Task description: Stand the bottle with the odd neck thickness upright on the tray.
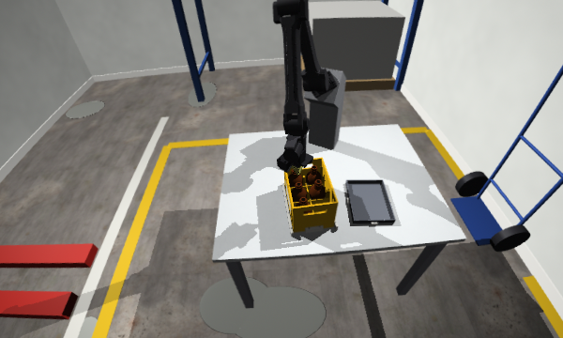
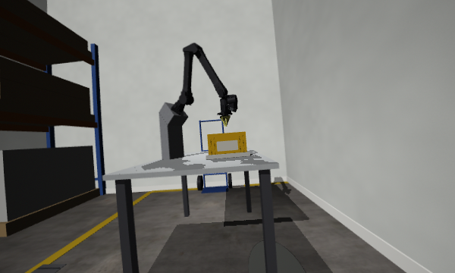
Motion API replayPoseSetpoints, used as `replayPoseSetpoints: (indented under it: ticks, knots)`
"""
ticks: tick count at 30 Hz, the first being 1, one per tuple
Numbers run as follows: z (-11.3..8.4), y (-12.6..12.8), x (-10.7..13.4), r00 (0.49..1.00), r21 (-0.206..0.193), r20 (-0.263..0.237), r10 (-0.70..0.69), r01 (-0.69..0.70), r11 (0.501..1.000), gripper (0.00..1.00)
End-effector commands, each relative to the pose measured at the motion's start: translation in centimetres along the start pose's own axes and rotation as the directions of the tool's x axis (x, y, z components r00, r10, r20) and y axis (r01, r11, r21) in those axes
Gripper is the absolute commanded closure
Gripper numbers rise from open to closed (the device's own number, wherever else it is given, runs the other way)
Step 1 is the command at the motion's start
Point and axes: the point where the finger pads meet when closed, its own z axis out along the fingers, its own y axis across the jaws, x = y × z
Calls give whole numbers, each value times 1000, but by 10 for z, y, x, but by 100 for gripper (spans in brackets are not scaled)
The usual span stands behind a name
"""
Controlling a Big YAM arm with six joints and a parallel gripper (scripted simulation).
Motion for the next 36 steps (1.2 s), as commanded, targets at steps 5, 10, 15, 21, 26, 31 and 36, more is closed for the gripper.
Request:
replayPoseSetpoints:
  ticks: [5, 10, 15, 21, 26, 31, 36]
  knots:
    - [-4, 6, -2, 1000, -9, 4, 2, -2, 1000, 100]
    - [-4, 6, -2, 1000, -9, 4, 2, -2, 1000, 100]
    - [-4, 6, -2, 1000, -9, 4, 2, -2, 1000, 100]
    - [-4, 6, -2, 1000, -9, 4, 2, -2, 1000, 100]
    - [-2, 6, 2, 1000, -7, 0, 4, -4, 1000, 100]
    - [5, 43, 42, 1000, -4, -9, 2, -2, 1000, 100]
    - [2, 66, 68, 1000, -6, -3, 0, 0, 1000, 100]
